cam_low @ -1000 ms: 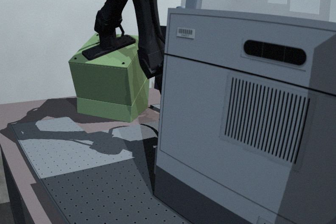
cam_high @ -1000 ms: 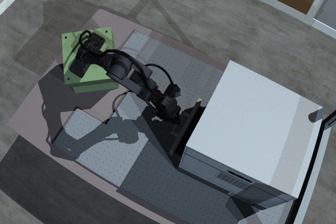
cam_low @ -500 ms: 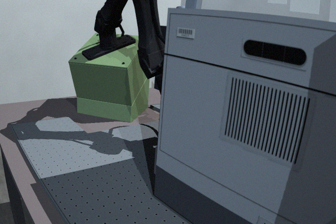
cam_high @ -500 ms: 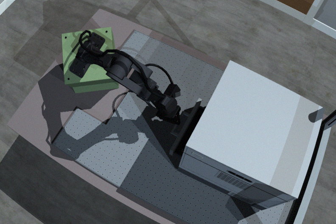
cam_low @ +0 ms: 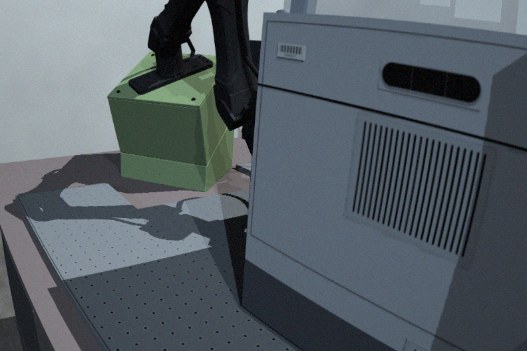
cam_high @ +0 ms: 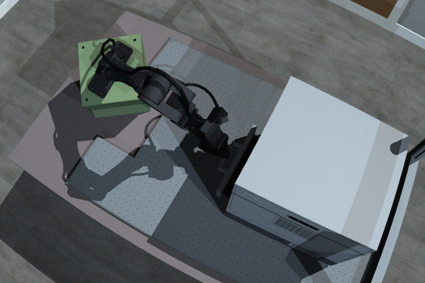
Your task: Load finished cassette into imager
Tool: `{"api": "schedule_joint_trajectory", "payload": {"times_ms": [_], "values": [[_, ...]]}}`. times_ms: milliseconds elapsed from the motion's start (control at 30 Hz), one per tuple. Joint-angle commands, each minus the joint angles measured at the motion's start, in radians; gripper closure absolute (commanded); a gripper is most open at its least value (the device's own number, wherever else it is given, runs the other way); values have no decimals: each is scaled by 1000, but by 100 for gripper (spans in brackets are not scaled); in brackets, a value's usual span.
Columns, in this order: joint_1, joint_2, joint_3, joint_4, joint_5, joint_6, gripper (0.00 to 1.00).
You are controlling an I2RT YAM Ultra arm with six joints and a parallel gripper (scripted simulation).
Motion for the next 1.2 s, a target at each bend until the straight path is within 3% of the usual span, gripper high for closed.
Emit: {"api": "schedule_joint_trajectory", "payload": {"times_ms": [0,1167], "values": [[-8,24,28,51,-23,-13,100],[15,52,198,-113,-16,3,100]]}}
